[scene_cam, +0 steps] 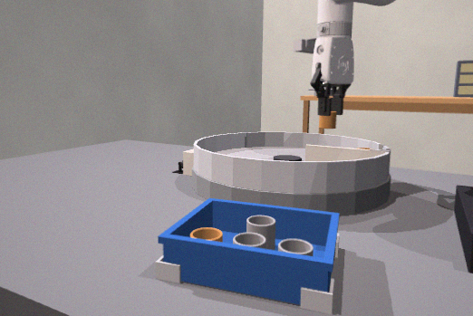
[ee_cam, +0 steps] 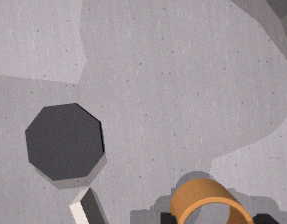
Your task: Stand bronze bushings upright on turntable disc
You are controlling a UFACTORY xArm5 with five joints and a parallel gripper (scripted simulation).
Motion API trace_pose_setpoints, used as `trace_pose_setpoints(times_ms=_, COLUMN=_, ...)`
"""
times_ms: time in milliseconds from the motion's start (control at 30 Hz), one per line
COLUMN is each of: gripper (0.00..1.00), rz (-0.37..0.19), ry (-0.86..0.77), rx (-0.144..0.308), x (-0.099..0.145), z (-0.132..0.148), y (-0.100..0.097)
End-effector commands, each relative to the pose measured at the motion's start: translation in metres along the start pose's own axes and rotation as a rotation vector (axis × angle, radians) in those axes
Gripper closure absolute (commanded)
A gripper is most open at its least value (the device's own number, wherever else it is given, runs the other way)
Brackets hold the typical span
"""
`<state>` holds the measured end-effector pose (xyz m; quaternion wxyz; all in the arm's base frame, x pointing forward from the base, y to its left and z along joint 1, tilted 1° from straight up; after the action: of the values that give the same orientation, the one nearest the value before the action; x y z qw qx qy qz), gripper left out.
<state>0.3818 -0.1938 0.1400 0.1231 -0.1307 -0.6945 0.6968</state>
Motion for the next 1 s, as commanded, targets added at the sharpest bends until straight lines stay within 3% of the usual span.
trace_pose_setpoints(times_ms=0, gripper=1.00, rz=0.004, ry=0.000, rx=0.001, x=-0.003, z=0.005, y=-0.001)
trace_pose_setpoints(times_ms=533, gripper=1.00, rz=0.004, ry=0.000, rx=0.001, x=-0.003, z=0.006, y=-0.001)
trace_pose_setpoints(times_ms=733, gripper=1.00, rz=0.003, ry=0.000, rx=0.001, x=-0.003, z=0.007, y=0.022)
trace_pose_setpoints(times_ms=967, gripper=1.00, rz=0.003, ry=0.000, rx=0.001, x=-0.003, z=0.007, y=0.024)
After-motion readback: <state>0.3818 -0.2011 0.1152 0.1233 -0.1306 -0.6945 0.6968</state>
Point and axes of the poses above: the point where the finger pads meet when closed, its own y axis out along the fingers, its own z axis across the jaws, x = y × z, the point moved 1 cm from there along -y, back along the fingers
